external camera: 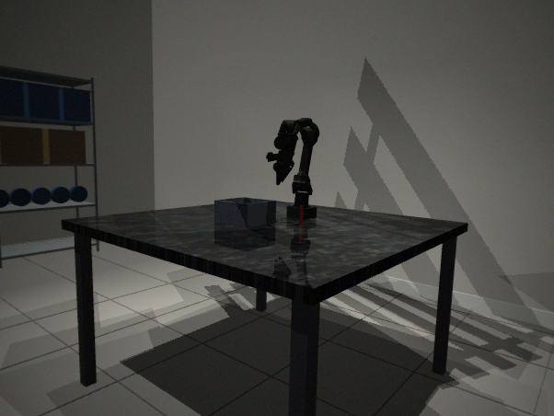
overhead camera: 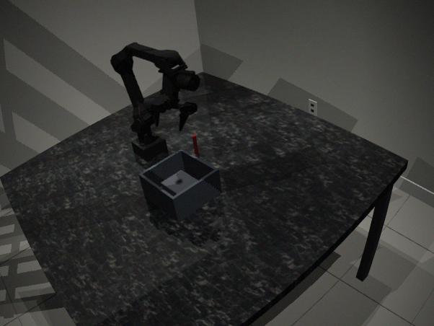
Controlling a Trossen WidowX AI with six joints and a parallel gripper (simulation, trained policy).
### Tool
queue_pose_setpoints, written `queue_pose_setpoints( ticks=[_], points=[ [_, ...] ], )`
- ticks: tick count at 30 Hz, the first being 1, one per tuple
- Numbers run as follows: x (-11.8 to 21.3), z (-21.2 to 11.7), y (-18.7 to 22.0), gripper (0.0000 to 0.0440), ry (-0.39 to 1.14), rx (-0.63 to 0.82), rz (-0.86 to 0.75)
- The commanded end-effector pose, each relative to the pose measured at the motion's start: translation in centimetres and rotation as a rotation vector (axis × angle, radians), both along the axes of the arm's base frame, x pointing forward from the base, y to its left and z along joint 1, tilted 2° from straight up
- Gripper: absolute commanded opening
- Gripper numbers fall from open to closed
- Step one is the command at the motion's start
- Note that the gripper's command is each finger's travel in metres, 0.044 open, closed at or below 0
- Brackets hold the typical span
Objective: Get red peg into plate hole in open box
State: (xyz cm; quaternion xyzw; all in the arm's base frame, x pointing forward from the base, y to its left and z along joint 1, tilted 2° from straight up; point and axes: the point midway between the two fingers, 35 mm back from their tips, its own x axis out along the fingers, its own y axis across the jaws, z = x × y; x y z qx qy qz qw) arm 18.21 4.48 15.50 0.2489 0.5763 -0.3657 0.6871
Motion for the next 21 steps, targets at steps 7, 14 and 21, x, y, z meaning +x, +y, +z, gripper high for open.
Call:
queue_pose_setpoints(
  ticks=[7,14,21],
  points=[
    [-2.3,-3.6,4.8,0.0440,0.130,0.042,0.087],
    [-3.1,-6.5,7.3,0.0440,0.153,0.060,0.136],
    [-3.3,-9.7,8.9,0.0440,0.138,0.072,0.178]
  ],
)
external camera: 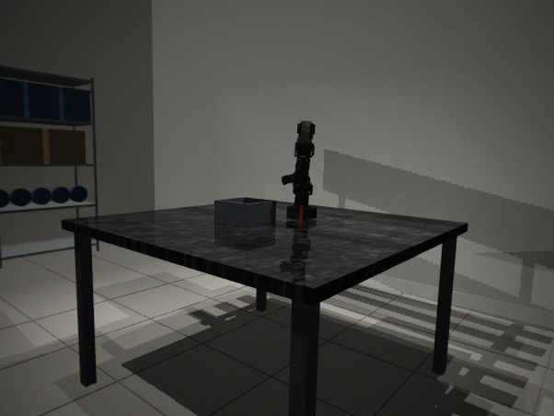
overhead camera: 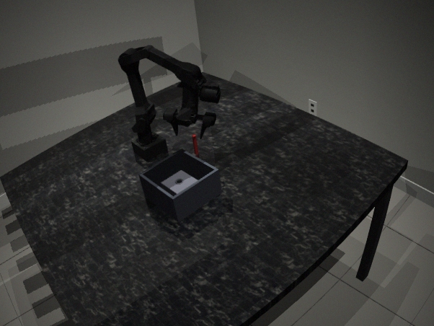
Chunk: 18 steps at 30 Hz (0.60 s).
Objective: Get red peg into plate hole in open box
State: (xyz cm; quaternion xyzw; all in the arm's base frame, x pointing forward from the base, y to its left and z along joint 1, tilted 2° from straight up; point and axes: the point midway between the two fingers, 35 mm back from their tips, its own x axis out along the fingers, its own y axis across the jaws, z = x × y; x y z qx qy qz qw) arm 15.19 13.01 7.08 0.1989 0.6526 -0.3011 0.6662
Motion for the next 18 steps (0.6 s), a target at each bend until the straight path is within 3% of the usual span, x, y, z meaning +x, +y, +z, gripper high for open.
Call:
queue_pose_setpoints(
  ticks=[1,11,18],
  points=[
    [-0.3,-1.7,0.5,0.0440,0.000,0.002,0.014],
    [0.0,-5.7,1.4,0.0421,-0.033,0.025,0.070],
    [-0.4,-7.4,1.1,0.0244,0.007,0.011,0.076]
  ],
)
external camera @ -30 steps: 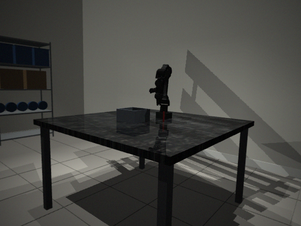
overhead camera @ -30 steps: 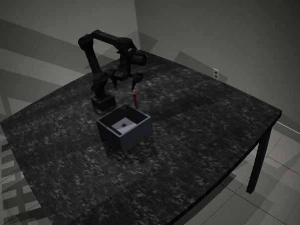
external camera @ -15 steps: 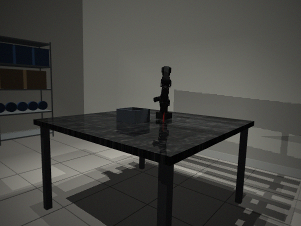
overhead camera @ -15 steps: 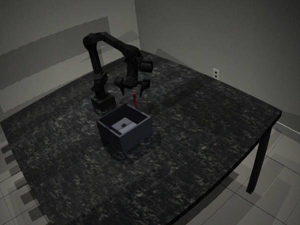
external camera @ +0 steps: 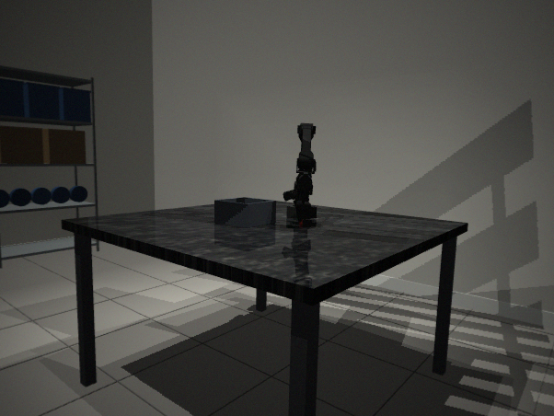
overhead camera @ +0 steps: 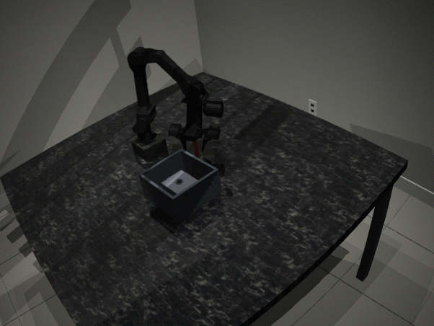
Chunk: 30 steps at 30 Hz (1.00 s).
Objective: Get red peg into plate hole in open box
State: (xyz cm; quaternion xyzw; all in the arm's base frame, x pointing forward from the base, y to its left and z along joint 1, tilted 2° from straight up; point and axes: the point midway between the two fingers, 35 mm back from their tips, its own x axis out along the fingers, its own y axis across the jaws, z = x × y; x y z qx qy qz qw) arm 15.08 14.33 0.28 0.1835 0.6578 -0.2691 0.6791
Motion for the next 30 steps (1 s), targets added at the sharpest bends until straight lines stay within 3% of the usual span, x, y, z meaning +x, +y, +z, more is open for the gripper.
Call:
queue_pose_setpoints(
  ticks=[1,7,10,30],
  points=[
    [-0.3,-0.8,-0.2,0.0218,0.025,-0.012,0.002],
    [-0.3,-1.3,-0.4,0.0061,0.056,-0.035,-0.004],
    [-0.4,-1.4,-0.4,0.0006,0.072,-0.053,-0.006],
    [4.5,7.3,-0.8,0.0000,-0.097,-0.079,-0.035]
  ],
)
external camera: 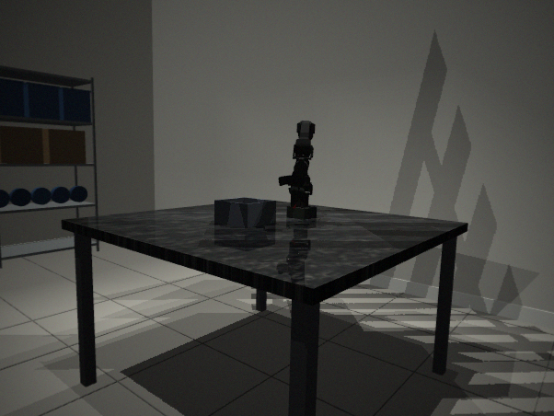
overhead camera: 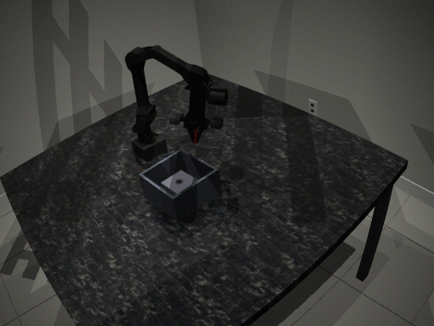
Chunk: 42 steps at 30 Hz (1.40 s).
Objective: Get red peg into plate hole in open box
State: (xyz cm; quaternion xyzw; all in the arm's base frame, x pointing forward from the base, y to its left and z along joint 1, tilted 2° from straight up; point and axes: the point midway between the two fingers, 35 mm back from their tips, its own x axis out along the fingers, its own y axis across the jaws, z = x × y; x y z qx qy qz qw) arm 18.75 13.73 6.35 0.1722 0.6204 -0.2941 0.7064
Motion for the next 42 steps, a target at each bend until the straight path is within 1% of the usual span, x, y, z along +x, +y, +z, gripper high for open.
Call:
queue_pose_setpoints(
  ticks=[1,11,21,32,42],
  points=[
    [1.1,1.6,-0.3,0.0000,-0.035,-0.002,-0.025],
    [4.4,4.2,-2.7,0.0000,-0.116,-0.020,-0.141],
    [7.9,5.2,-6.1,0.0000,-0.168,-0.038,-0.237],
    [11.5,4.5,-10.4,0.0000,-0.184,-0.048,-0.277],
    [13.8,2.7,-13.6,0.0001,-0.157,-0.024,-0.242]
  ],
)
